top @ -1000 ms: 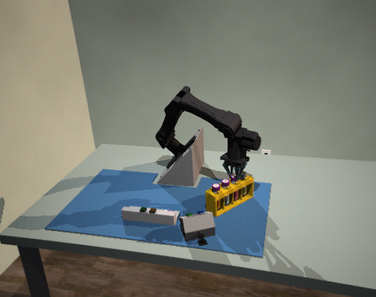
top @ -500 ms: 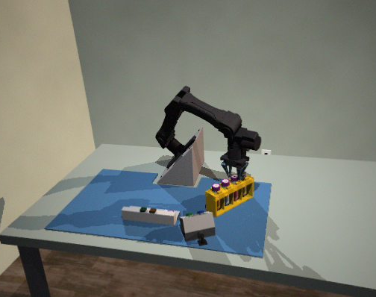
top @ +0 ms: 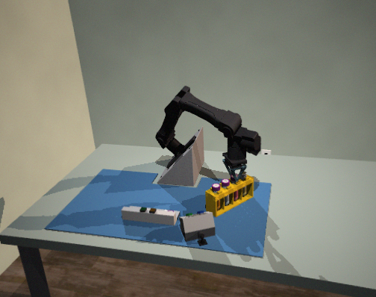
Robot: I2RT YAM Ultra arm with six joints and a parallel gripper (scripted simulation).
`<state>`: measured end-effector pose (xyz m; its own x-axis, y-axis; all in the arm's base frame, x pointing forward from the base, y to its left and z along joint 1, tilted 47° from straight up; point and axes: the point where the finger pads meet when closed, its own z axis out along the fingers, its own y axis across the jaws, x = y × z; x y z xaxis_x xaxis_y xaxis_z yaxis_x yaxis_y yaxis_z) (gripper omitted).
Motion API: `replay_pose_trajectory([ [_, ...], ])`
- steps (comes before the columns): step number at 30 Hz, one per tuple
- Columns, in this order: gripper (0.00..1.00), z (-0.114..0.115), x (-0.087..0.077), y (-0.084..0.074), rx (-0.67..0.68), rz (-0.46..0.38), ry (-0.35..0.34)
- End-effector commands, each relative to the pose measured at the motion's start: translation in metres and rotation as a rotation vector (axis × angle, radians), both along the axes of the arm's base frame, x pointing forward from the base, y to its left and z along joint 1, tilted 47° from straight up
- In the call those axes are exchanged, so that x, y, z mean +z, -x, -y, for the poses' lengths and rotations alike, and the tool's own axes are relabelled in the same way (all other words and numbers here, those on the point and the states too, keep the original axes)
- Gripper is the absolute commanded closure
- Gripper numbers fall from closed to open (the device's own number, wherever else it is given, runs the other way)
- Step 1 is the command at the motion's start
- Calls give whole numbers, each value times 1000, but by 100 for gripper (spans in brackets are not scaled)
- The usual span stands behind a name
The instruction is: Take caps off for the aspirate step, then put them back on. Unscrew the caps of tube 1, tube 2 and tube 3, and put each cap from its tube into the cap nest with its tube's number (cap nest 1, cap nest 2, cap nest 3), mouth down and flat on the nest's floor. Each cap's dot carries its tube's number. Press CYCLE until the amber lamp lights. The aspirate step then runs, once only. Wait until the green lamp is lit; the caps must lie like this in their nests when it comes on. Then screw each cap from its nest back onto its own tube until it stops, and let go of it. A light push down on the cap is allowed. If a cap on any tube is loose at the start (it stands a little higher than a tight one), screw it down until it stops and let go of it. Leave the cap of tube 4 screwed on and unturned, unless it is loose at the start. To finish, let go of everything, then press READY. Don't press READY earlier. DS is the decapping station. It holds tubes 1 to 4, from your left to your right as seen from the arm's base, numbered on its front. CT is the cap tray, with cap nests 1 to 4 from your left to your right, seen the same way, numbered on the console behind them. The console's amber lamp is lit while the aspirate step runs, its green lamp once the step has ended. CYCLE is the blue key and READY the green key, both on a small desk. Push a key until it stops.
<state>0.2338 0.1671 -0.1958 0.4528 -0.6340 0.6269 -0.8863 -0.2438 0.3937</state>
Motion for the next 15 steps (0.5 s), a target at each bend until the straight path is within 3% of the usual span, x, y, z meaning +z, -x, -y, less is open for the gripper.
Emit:
replay_pose_trajectory([
  [1, 51, -11, 3, -3, -140, 176, -2],
  [3, 51, -11, 4, -3, -243, 284, 12],
  [6, 51, -12, 4, -3, -311, 357, 21],
  [10, 51, -12, 4, -3, -480, 538, 43],
  [12, 51, -12, 4, -3, -480, 538, 43],
  [14, 51, -12, 4, -2, -595, 660, 58],
  [15, 51, -13, 4, -2, -595, 660, 58],
])
